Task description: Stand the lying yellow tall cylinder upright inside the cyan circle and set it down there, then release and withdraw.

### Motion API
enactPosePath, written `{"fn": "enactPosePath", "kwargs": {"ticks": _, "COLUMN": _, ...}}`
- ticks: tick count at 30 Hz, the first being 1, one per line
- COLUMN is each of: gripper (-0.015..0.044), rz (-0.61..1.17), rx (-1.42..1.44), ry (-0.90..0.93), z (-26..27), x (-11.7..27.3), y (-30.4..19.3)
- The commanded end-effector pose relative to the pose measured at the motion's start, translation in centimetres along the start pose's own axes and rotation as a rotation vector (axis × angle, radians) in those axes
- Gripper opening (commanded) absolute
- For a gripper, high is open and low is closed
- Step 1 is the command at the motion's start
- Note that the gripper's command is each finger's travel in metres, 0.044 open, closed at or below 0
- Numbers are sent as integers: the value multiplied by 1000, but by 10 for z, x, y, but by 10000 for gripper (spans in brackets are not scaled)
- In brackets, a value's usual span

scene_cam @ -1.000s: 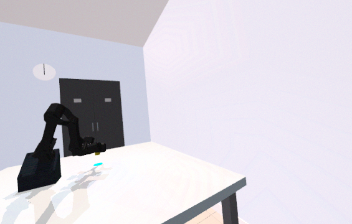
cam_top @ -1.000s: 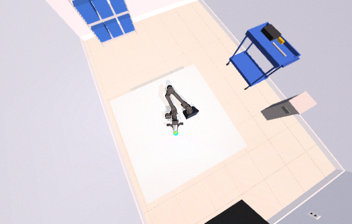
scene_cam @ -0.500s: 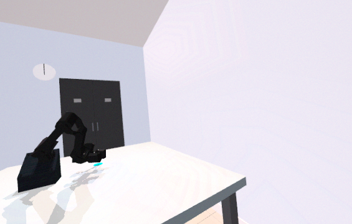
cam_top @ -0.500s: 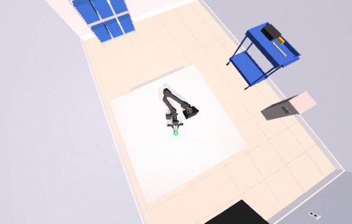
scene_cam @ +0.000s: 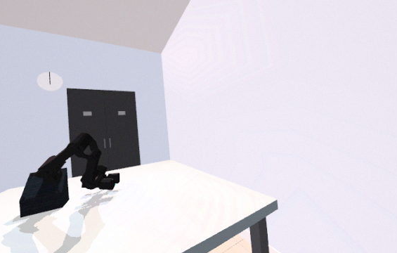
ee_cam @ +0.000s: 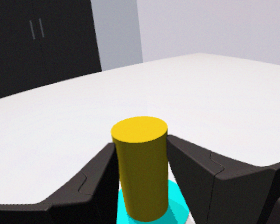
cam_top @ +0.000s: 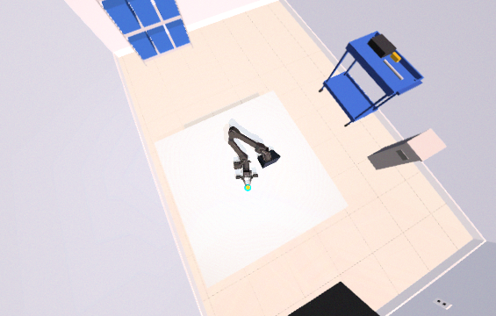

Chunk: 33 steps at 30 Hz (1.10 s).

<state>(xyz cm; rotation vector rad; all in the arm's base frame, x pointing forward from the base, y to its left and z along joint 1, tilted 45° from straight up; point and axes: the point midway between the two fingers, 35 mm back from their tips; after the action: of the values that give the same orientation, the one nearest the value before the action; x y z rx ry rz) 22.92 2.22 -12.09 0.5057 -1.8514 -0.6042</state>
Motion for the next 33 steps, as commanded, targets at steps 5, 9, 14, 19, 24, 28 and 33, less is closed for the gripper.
{"fn": "enactPosePath", "kwargs": {"ticks": 5, "gripper": 131, "rz": -4, "rx": 7, "ry": -3, "z": -2, "x": 0, "y": -2}}
{"fn": "enactPosePath", "kwargs": {"ticks": 9, "gripper": 236, "rz": -4, "rx": 7, "ry": -3, "z": -2, "x": 0, "y": -2}}
{"fn": "enactPosePath", "kwargs": {"ticks": 14, "gripper": 368, "rz": -4, "rx": 7, "ry": -3, "z": -2, "x": 0, "y": -2}}
{"fn": "enactPosePath", "kwargs": {"ticks": 19, "gripper": 400, "rz": -4, "rx": 7, "ry": -3, "z": -2, "x": 0, "y": -2}}
{"fn": "enactPosePath", "kwargs": {"ticks": 24, "gripper": 400, "rz": 2, "rx": 13, "ry": -1, "z": -7, "x": 1, "y": 17}}
{"fn": "enactPosePath", "kwargs": {"ticks": 28, "gripper": 400, "rz": 3, "rx": 18, "ry": -3, "z": -10, "x": 3, "y": 39}}
{"fn": "enactPosePath", "kwargs": {"ticks": 33, "gripper": 400, "rz": -4, "rx": 22, "ry": -10, "z": -10, "x": 5, "y": 66}}
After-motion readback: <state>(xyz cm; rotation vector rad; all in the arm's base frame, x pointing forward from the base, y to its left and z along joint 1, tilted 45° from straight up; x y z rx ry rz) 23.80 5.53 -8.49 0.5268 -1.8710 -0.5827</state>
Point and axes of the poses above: the point midway between the two fingers, 35 mm back from their tips, its own x axis back along the fingers, its own z axis across the jaws, y = z × x, and after that the axes turned 5 degrees about x, right-handed
